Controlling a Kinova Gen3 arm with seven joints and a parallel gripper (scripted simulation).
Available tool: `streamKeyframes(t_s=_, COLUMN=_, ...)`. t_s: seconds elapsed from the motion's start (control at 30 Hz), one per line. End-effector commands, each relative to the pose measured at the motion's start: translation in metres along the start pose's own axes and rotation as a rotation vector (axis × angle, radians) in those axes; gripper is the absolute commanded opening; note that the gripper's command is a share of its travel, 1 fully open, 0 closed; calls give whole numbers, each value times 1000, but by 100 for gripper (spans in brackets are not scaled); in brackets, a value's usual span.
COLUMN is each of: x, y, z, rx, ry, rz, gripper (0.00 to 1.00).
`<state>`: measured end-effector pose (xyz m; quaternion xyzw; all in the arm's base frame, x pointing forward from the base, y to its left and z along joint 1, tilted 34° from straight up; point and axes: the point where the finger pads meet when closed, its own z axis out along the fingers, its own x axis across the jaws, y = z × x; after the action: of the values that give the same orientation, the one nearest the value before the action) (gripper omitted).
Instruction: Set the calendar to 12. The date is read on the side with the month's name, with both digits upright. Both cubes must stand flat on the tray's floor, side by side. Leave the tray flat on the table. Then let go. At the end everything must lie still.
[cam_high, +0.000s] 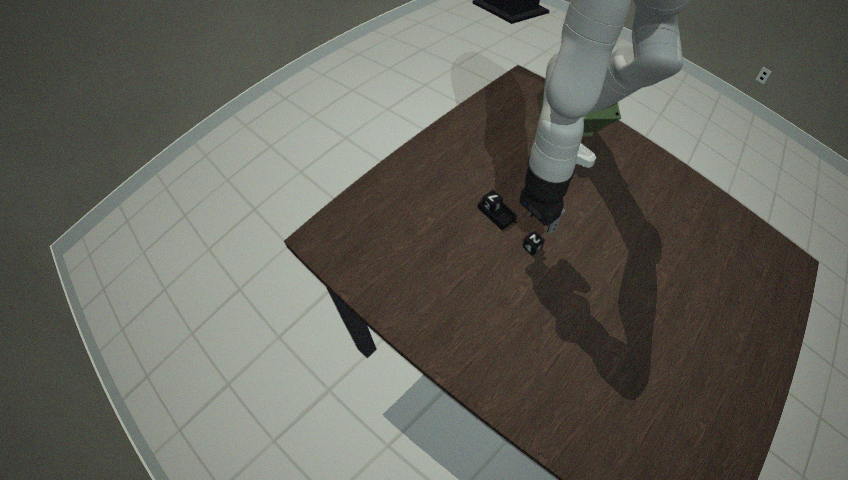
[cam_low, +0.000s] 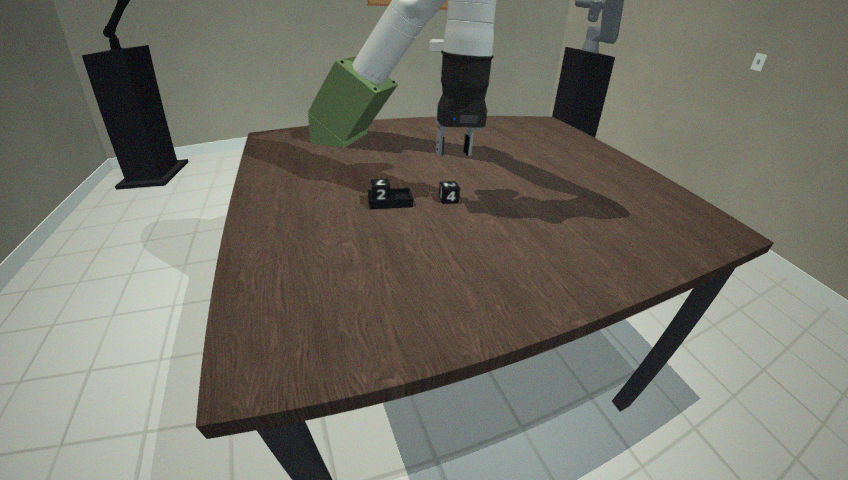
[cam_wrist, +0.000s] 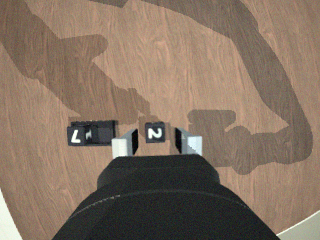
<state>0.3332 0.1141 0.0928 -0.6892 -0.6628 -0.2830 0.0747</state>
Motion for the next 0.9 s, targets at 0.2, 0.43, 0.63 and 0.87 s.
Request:
streamKeyframes(t_s=0.2, x=-2, y=3, z=-8, rx=-9, ry=-9, rz=-5, gripper=90)
streamKeyframes(t_s=0.43, x=-2, y=3, z=-9, rx=-9, ry=-9, rz=-4, gripper=90)
streamKeyframes(t_s=0.63, x=-2, y=3, z=-9, rx=-9, ry=-9, rz=-4, gripper=100)
streamKeyframes(t_s=0.87, x=-2, y=3, z=-9, rx=-9, ry=-9, rz=-4, gripper=100)
